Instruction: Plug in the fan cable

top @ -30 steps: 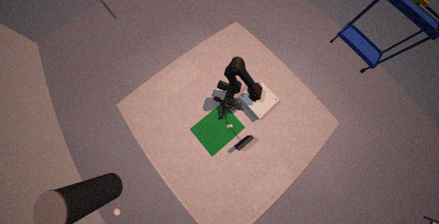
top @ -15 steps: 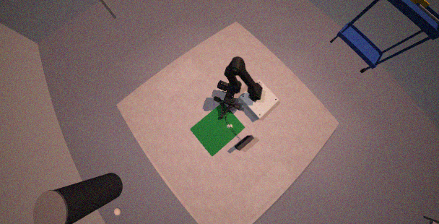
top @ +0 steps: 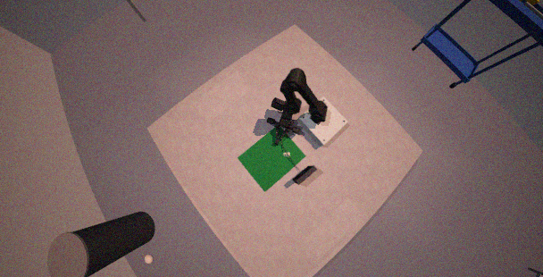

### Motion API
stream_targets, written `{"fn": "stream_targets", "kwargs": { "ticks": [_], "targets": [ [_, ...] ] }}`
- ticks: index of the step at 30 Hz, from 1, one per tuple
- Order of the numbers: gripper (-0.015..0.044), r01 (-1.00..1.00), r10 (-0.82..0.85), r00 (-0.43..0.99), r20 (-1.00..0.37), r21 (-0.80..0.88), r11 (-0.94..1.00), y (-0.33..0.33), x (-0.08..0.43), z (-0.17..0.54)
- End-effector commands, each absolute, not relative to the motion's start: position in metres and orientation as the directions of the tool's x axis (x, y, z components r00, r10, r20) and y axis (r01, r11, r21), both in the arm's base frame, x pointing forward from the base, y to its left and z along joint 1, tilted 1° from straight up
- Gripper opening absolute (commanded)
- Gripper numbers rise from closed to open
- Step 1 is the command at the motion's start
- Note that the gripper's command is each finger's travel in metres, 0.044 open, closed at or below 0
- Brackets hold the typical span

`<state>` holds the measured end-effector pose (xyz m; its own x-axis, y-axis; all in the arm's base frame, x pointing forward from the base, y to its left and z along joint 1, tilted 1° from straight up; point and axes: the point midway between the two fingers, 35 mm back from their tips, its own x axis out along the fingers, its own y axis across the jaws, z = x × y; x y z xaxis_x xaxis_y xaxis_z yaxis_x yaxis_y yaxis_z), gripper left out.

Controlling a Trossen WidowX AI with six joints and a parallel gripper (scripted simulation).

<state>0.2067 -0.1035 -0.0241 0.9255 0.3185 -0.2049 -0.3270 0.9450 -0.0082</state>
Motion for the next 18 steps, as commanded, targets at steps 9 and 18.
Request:
{"fn": "stream_targets", "kwargs": {
  "ticks": [9,18],
  "targets": [
    [0.0,-0.327,0.319,0.925,-0.205,-0.007,0.945,-0.1033,0.2066,-0.024],
    [0.0105,-0.327,0.319,0.926,-0.205,-0.008,0.945,-0.1035,0.2067,-0.0241]
  ]
}}
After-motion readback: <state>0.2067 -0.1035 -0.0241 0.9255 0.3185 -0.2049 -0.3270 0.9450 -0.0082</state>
